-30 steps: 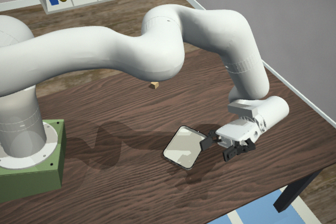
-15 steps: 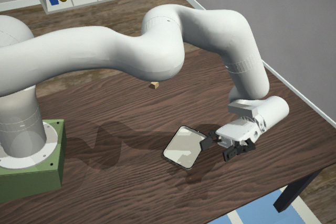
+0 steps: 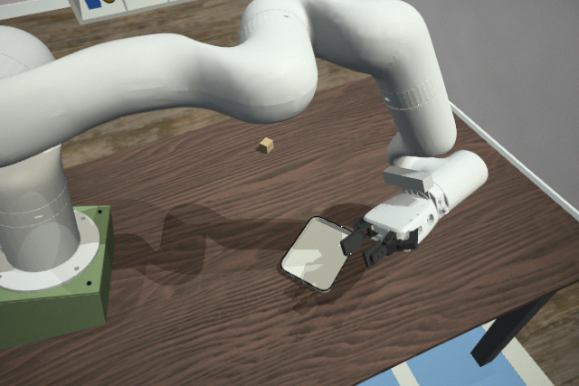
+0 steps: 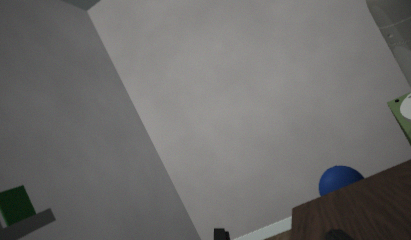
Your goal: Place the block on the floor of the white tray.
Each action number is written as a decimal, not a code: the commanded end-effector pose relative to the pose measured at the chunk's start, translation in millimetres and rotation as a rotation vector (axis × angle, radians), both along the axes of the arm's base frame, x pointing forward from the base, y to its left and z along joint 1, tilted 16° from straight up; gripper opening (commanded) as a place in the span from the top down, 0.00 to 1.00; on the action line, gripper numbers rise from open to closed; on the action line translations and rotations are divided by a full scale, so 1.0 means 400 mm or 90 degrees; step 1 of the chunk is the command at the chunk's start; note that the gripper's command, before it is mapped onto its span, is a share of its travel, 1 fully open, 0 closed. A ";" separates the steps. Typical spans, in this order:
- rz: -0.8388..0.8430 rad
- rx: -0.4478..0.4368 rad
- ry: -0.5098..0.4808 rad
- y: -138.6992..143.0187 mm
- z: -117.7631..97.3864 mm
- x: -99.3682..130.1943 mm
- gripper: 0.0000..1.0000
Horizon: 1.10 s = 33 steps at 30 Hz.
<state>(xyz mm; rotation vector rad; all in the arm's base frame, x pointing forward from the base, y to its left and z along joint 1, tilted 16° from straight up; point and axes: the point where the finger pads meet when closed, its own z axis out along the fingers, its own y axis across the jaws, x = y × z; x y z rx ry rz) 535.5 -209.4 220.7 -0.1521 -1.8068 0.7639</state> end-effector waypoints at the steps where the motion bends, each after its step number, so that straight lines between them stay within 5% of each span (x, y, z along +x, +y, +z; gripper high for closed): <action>1: 0.057 0.063 -0.074 0.129 -0.039 -0.007 0.46; 4: 0.057 0.063 -0.074 0.129 -0.039 -0.007 0.46; 8: 0.113 0.127 -0.145 0.256 -0.080 -0.016 0.46; 13: 0.135 0.151 -0.172 0.305 -0.096 -0.019 0.46; 16: 0.182 0.204 -0.231 0.411 -0.130 -0.027 0.46; 33: 0.312 0.350 -0.393 0.703 -0.225 -0.048 0.46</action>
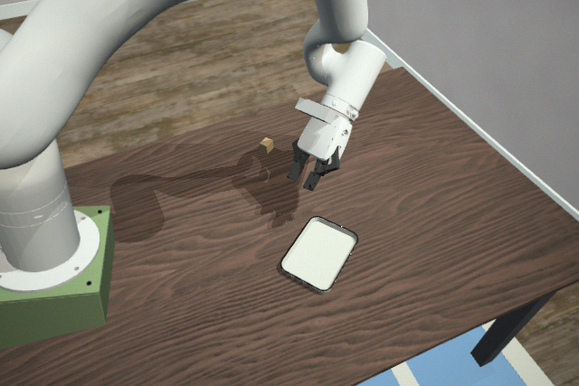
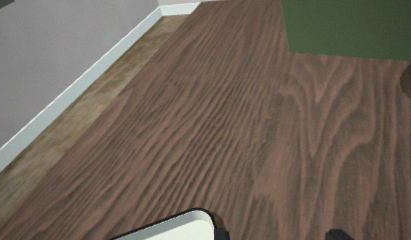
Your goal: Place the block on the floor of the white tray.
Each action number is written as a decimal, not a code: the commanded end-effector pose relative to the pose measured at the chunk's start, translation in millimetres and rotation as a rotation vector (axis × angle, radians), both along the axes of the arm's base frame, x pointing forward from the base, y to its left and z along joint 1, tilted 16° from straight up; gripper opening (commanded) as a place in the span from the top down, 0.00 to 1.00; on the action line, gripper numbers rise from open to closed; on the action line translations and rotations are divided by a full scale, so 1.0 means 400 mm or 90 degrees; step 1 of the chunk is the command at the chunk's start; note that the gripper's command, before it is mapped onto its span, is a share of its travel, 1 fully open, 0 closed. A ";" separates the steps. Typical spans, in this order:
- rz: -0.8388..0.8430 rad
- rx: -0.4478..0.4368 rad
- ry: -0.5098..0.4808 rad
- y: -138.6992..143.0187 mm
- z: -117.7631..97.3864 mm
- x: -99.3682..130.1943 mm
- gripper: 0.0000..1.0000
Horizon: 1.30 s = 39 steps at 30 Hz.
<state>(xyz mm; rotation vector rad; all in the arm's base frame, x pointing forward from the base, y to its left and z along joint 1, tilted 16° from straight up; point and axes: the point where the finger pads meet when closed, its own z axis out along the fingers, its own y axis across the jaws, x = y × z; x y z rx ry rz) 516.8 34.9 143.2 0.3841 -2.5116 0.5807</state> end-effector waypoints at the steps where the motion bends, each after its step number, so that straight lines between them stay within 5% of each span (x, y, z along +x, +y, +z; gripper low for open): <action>1: 0.070 0.078 -0.096 0.152 -0.050 -0.007 0.46; 5: 0.070 0.078 -0.096 0.152 -0.050 -0.007 0.46; 8: 0.121 0.137 -0.160 0.268 -0.087 -0.016 0.46; 11: 0.121 0.137 -0.160 0.268 -0.087 -0.016 0.46; 18: 0.193 0.215 -0.252 0.427 -0.144 -0.025 0.46; 22: 0.193 0.215 -0.252 0.427 -0.144 -0.025 0.46; 24: 0.236 0.261 -0.307 0.520 -0.176 -0.028 0.46; 39: 0.264 0.294 -0.343 0.585 -0.196 -0.032 0.46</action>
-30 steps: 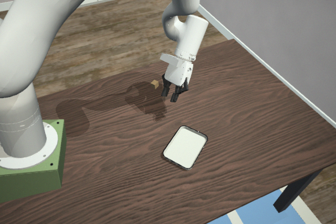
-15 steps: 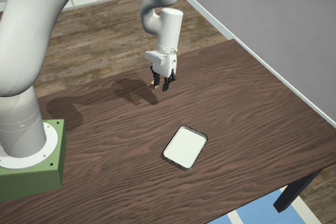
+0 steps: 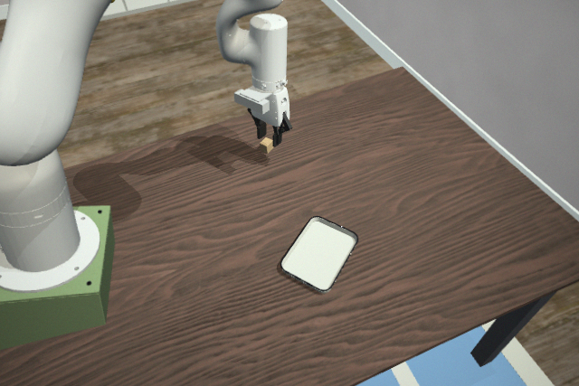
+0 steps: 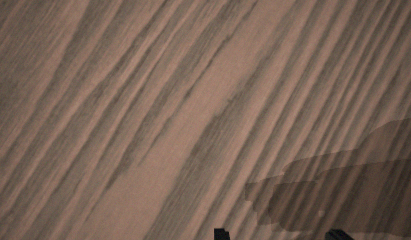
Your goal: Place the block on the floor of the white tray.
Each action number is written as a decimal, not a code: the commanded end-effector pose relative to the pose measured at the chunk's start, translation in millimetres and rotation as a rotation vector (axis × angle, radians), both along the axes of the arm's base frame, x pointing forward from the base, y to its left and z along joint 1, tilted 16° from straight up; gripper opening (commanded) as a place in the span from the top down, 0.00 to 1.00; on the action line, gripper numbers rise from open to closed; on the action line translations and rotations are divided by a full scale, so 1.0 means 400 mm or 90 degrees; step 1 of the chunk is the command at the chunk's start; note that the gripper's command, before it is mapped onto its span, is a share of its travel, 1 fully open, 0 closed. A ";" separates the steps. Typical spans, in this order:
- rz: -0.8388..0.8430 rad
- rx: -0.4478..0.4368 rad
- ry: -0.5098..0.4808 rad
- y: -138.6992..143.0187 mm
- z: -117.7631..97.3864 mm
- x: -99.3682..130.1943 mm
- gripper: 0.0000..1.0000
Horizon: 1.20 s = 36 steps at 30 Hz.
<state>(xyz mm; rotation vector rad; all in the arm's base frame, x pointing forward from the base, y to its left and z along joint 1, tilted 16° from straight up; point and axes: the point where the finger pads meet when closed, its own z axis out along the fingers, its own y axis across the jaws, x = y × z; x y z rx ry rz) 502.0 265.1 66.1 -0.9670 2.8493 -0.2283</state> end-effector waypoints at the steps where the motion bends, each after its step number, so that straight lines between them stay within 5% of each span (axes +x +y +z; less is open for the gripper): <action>1: 0.008 0.006 -0.029 0.022 -0.007 0.007 0.46; 36: 0.045 0.050 -0.067 0.106 -0.034 -0.005 0.46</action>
